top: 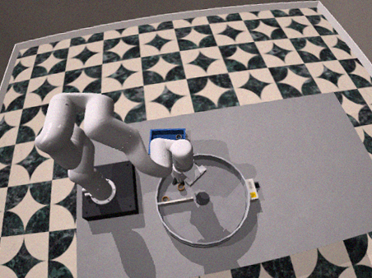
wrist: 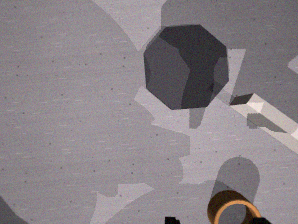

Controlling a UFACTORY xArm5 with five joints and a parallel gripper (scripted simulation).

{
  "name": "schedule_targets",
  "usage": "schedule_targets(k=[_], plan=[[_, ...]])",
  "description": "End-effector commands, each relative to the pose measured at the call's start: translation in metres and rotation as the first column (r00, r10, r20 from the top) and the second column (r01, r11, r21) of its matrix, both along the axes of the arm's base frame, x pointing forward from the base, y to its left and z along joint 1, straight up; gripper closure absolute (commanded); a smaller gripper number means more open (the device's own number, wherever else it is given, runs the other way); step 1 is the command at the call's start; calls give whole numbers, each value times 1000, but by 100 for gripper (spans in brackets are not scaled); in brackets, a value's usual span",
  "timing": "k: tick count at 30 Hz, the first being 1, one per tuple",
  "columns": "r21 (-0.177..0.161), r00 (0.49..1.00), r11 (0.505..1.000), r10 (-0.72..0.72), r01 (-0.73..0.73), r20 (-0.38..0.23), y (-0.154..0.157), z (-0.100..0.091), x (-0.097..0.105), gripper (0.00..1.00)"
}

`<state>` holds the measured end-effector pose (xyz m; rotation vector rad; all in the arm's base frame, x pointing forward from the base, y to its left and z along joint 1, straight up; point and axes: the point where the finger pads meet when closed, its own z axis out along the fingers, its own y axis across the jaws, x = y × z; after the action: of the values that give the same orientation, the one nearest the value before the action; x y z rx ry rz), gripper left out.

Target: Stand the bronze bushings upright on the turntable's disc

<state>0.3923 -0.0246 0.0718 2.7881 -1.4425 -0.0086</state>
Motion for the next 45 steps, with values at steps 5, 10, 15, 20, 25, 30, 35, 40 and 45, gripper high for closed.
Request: schedule_targets(k=[5,10,15,20,25,30,35,40,45], plan=[[0,982,982,187,-187,4,33,1,-14,59],[0,884,884,468,-468,5,93,2,-41,59],[1,745,745,667,-667,3,145,2,-65,59],[1,599,599,801,-801,3,185,2,-83,59],[0,361,361,932,-933,5,228,3,-102,59],[-1,215,215,977,-977,7,238,4,-107,59],[-1,214,214,977,-977,7,238,4,-107,59],[-1,214,214,977,-977,7,238,4,-107,59],[-1,214,214,977,-977,7,238,4,-107,59]])
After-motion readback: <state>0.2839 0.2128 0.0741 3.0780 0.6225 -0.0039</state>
